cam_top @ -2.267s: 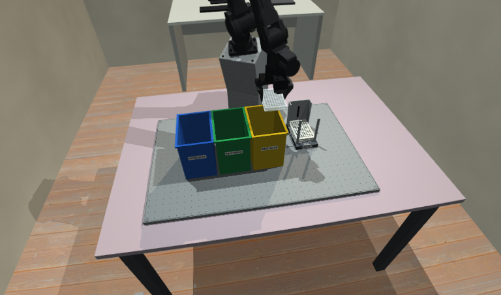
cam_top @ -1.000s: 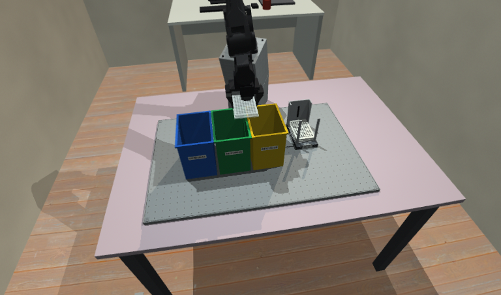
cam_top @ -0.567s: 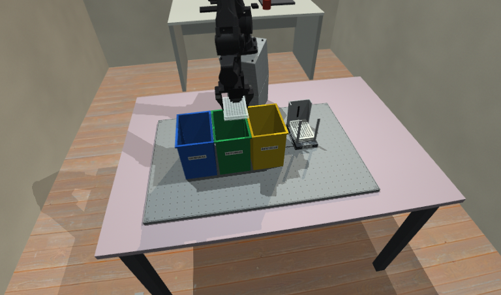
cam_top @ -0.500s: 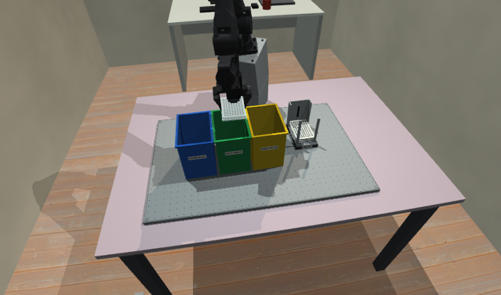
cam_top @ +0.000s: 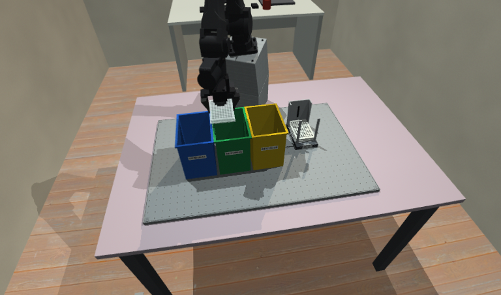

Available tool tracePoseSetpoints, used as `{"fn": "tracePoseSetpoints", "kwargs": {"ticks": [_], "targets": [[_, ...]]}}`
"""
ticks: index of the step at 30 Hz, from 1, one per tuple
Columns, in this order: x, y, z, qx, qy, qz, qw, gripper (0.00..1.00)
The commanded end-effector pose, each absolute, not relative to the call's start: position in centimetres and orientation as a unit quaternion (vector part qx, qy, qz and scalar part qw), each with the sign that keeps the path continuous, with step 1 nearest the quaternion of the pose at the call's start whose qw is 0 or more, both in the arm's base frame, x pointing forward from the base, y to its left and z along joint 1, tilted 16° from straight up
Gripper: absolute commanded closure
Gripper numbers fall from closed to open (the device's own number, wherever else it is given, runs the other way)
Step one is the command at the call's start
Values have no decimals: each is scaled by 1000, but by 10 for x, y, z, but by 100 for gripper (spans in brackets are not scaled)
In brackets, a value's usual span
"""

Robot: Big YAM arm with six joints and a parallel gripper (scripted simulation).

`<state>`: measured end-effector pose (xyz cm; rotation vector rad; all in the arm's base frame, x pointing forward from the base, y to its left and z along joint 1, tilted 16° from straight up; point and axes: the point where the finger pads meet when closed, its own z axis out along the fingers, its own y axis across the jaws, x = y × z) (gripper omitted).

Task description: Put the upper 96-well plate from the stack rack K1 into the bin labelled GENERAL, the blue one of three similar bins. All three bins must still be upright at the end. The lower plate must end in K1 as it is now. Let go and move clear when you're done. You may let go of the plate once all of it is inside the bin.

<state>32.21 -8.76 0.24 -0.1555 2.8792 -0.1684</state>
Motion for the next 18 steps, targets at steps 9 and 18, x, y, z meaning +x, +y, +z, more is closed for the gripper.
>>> {"fn": "tracePoseSetpoints", "kwargs": {"ticks": [9, 18], "targets": [[341, -122, 12, -66, 988, -61, 127, 100], [350, -151, 18, -66, 988, -61, 127, 100]]}}
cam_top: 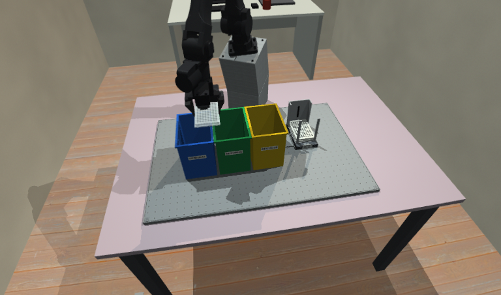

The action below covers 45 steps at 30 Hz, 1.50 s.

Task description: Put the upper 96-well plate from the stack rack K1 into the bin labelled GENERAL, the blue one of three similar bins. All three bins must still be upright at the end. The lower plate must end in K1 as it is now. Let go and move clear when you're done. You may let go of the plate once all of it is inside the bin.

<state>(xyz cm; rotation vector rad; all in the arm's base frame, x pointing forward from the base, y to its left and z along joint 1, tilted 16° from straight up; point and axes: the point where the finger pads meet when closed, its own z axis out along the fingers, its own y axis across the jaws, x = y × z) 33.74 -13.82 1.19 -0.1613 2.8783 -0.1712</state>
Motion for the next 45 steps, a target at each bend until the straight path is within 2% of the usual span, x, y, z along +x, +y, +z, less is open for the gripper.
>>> {"fn": "tracePoseSetpoints", "kwargs": {"ticks": [1, 17, 21, 34, 45], "targets": [[351, -155, 18, -66, 988, -61, 127, 100], [363, -201, 27, -66, 988, -62, 127, 100], [351, -184, 14, -77, 989, -51, 112, 100], [360, -194, 27, -66, 987, -65, 132, 100], [352, -187, 18, -68, 989, -58, 122, 100]]}}
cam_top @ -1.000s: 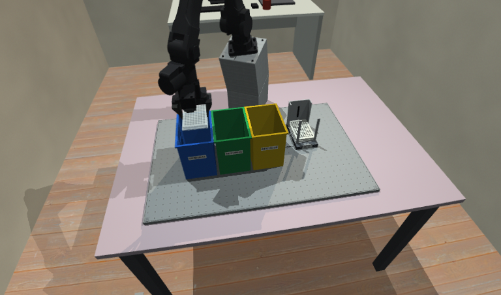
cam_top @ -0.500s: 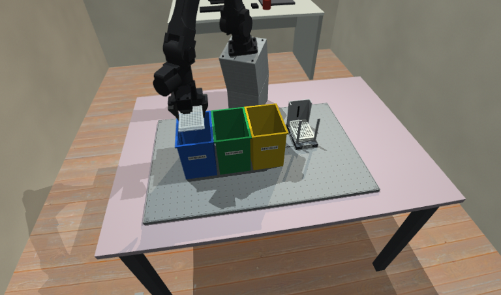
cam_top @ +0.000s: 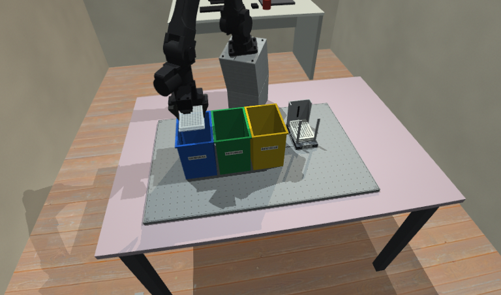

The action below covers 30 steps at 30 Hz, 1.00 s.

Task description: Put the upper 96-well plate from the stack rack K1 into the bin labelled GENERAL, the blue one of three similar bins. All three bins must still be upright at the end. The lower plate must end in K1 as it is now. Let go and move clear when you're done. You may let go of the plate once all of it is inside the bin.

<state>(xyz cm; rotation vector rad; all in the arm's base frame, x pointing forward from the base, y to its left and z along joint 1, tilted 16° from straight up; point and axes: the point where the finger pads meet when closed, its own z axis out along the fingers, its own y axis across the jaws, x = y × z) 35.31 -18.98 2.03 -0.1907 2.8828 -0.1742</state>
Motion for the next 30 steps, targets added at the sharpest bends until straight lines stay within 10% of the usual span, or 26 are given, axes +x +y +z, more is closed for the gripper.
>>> {"fn": "tracePoseSetpoints", "kwargs": {"ticks": [1, 30], "targets": [[360, -193, 27, -66, 987, -65, 132, 100], [367, -195, -3, -66, 987, -64, 131, 100]]}}
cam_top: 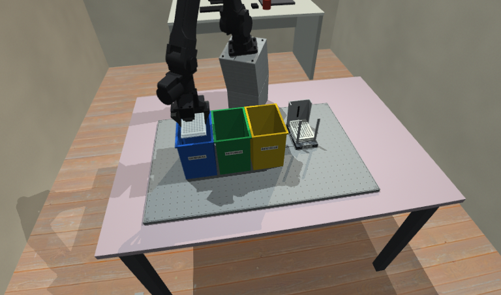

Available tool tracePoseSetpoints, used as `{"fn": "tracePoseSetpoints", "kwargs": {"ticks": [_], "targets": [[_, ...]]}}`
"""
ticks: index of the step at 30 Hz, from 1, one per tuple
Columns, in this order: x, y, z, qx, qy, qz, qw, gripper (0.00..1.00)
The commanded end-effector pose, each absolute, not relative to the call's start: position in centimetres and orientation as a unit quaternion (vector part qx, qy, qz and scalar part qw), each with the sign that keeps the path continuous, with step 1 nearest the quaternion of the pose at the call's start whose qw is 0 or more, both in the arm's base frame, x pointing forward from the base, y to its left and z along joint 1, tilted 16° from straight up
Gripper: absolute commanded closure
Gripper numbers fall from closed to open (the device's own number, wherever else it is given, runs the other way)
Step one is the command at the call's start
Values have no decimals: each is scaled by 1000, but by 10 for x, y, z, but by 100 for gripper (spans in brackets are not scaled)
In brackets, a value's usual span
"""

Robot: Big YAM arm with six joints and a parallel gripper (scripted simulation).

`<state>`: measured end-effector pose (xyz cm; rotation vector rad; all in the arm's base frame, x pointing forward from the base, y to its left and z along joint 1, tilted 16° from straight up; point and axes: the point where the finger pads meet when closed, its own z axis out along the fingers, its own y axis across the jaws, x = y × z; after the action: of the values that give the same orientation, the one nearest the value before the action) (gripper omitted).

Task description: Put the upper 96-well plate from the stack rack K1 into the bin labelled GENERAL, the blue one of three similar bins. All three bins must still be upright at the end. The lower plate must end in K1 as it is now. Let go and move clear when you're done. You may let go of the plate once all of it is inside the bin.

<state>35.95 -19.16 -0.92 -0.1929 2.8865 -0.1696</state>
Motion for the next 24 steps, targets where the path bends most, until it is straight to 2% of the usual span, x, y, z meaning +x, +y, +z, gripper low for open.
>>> {"fn": "tracePoseSetpoints", "kwargs": {"ticks": [1, 24], "targets": [[367, -195, -3, -66, 987, -64, 131, 100], [367, -193, -16, -65, 988, -61, 126, 100]]}}
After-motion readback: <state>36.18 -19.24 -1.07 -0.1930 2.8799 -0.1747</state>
